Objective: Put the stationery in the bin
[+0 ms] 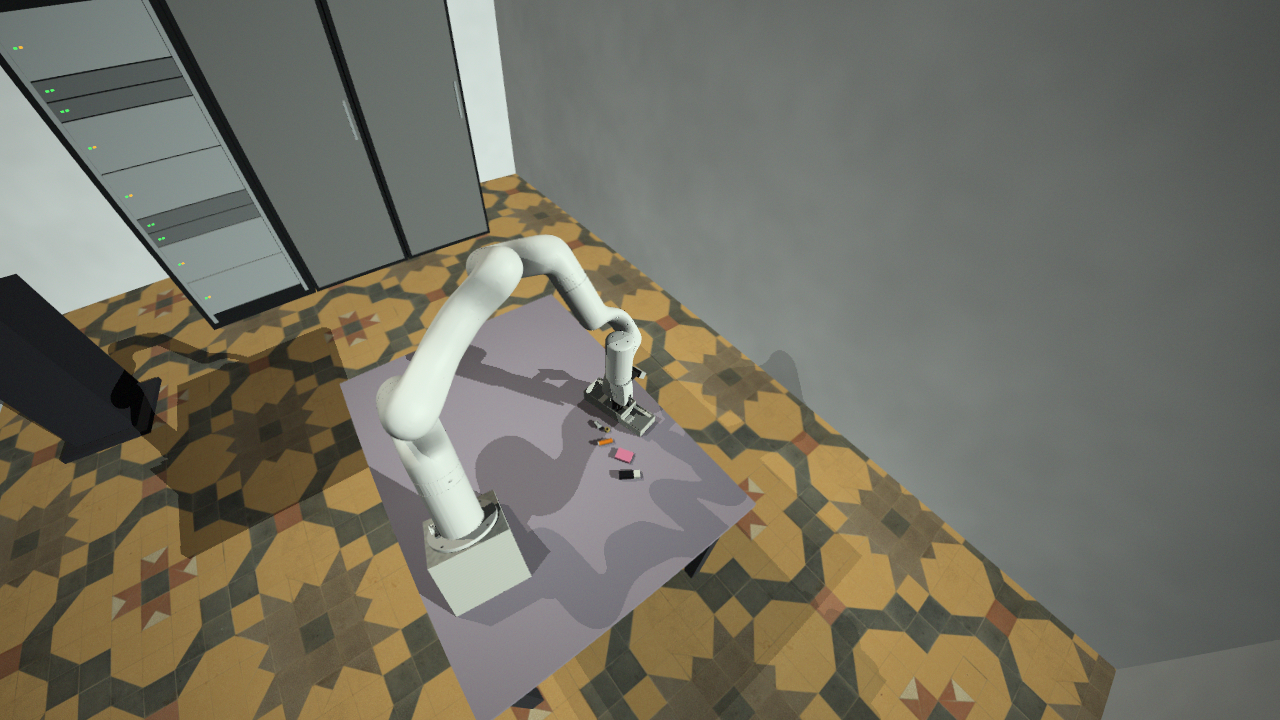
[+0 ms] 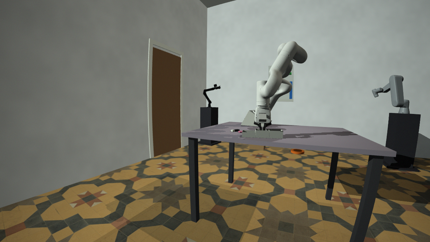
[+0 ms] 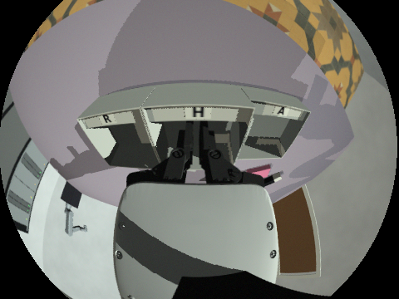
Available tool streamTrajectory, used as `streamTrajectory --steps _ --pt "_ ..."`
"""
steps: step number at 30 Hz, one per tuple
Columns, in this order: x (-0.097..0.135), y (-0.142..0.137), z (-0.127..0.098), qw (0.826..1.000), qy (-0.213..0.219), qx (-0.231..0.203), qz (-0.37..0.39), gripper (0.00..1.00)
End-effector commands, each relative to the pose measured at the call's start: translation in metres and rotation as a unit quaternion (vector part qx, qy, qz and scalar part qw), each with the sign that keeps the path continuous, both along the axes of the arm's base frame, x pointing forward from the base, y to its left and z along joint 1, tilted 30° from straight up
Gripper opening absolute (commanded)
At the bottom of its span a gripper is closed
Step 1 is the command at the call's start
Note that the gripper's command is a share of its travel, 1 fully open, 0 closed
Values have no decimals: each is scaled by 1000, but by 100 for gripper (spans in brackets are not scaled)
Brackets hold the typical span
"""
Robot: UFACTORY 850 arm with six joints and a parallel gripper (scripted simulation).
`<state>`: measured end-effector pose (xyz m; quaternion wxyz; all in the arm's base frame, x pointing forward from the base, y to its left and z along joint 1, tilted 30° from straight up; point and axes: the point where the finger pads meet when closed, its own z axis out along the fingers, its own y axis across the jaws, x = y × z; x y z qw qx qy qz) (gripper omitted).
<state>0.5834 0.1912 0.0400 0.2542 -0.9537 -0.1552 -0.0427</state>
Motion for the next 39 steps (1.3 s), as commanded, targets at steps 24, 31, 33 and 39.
streamTrajectory --steps 24,31,33,39 --pt "1 -12 20 1000 -1 0 0 7" --pt "1 -19 33 1000 -1 0 0 7" --pt "1 -19 33 1000 -1 0 0 7" --pt "1 -30 52 1000 -1 0 0 7"
